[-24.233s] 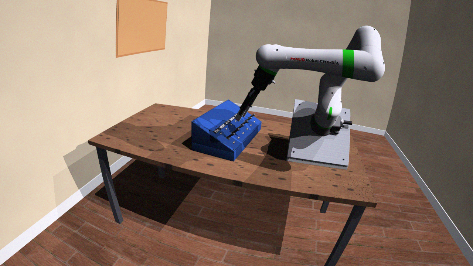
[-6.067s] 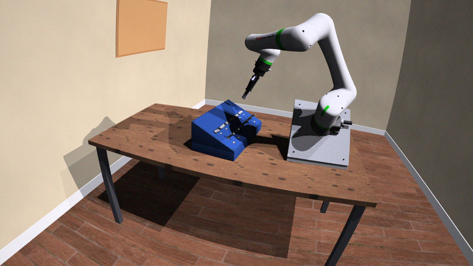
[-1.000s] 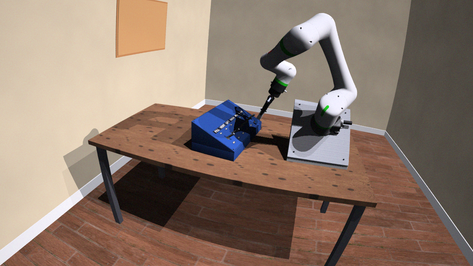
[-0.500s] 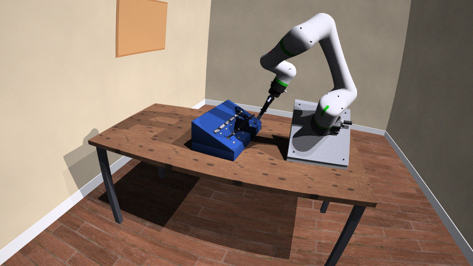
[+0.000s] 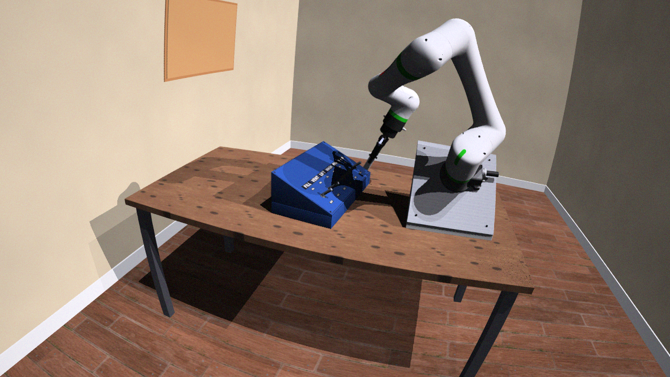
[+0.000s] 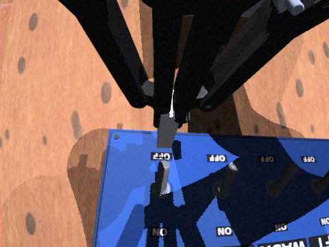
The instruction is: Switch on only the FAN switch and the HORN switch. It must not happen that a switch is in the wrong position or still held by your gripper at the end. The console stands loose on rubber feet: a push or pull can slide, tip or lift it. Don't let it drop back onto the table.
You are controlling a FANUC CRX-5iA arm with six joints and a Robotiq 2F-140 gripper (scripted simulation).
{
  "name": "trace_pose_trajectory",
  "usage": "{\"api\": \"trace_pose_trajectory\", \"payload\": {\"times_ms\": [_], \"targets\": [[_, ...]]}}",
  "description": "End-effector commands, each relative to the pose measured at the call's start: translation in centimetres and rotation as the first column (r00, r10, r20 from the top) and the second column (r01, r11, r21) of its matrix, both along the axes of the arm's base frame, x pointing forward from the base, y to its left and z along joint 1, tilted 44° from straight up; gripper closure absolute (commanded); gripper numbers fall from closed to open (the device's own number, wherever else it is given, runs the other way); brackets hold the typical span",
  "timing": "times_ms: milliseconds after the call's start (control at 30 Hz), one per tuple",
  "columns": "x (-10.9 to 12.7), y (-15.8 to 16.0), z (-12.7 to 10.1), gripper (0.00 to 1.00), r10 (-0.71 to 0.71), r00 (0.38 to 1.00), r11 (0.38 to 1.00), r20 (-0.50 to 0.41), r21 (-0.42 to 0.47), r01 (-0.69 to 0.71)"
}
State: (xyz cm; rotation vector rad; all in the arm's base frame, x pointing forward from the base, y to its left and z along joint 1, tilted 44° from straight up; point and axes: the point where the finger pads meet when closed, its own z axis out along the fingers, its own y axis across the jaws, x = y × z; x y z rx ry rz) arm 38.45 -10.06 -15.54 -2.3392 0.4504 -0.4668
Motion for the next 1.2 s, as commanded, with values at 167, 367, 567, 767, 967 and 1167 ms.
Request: {"api": "trace_pose_trajectory", "payload": {"times_ms": [167, 367, 567, 767, 967, 1167], "targets": [[0.3, -0.2, 0.1, 1.0, 0.0, 1.0, 1.0, 0.0, 0.0, 0.0], [0.5, -0.3, 0.1, 1.0, 0.0, 1.0, 1.0, 0.0, 0.0, 0.0], [0.9, -0.5, 0.2, 1.0, 0.0, 1.0, 1.0, 0.0, 0.0, 0.0], [1.4, -0.7, 0.3, 1.0, 0.0, 1.0, 1.0, 0.0, 0.0, 0.0], [1.7, -0.9, 0.4, 1.0, 0.0, 1.0, 1.0, 0.0, 0.0, 0.0], [2.2, -1.1, 0.5, 1.0, 0.0, 1.0, 1.0, 0.0, 0.0, 0.0]]}}
